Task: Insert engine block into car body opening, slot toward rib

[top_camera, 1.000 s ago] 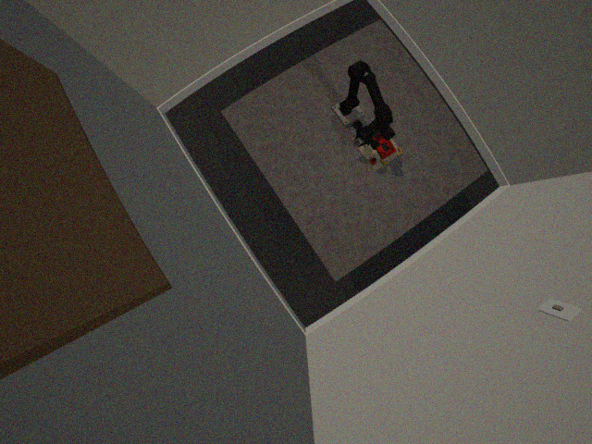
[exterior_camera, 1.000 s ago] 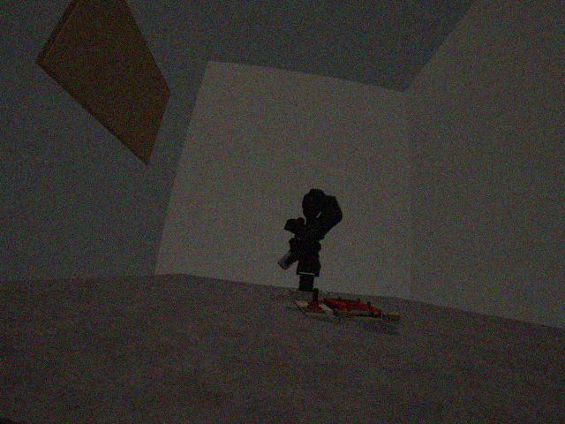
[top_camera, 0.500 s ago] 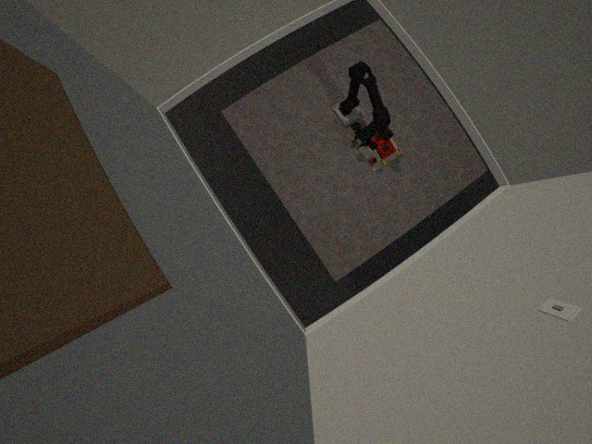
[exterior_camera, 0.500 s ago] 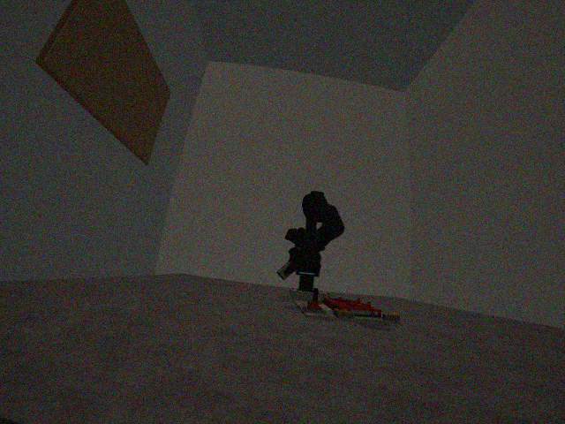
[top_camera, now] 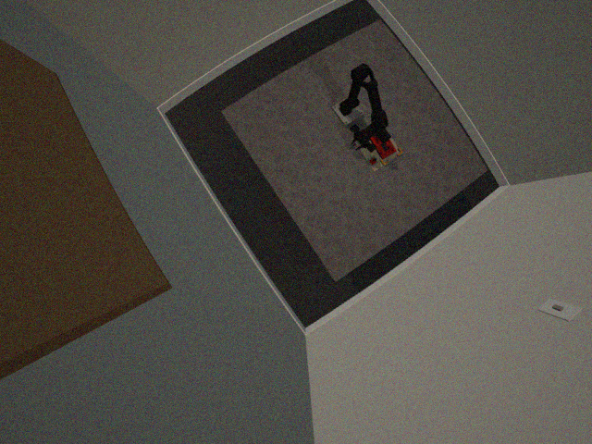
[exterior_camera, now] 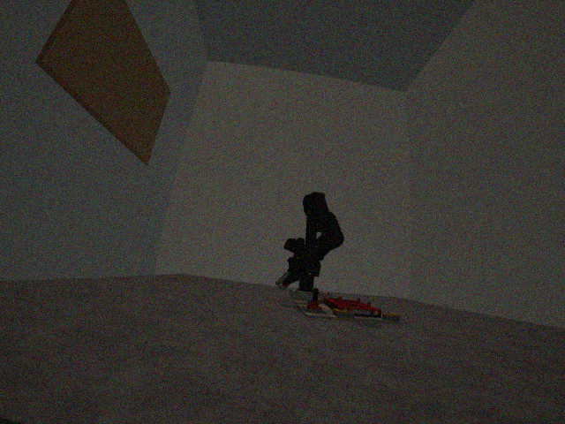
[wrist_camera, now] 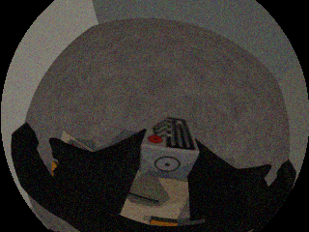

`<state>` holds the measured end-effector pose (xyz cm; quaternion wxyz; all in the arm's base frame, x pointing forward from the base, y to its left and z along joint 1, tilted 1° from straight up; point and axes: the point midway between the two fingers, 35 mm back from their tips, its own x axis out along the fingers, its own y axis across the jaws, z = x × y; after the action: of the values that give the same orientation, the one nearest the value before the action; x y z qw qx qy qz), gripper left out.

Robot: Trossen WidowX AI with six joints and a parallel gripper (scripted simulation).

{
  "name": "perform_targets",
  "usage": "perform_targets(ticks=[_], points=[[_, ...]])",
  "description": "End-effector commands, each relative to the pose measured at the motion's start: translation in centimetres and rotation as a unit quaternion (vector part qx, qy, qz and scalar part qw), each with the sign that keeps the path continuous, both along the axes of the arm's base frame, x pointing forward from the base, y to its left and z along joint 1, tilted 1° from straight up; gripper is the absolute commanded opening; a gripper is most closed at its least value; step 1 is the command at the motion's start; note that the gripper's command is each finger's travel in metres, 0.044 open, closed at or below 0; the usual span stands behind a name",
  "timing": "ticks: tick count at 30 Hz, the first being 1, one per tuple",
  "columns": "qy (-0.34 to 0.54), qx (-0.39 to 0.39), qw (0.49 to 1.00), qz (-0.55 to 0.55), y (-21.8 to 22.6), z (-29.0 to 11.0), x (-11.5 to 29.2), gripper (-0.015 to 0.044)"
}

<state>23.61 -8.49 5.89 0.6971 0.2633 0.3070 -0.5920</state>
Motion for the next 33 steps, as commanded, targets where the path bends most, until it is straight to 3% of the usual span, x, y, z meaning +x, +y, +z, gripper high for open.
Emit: perform_targets(ticks=[1,23,33], points=[[0.001,-0.003,1.000,-0.002,-0.1,-0.9,0.0,0.0000],[0.001,-0.003,1.000,-0.002,-0.1,-4.3,0.1,0.0000],[-0.002,-0.005,1.000,-0.001,-0.1,-4.2,0.1,0.0263]])
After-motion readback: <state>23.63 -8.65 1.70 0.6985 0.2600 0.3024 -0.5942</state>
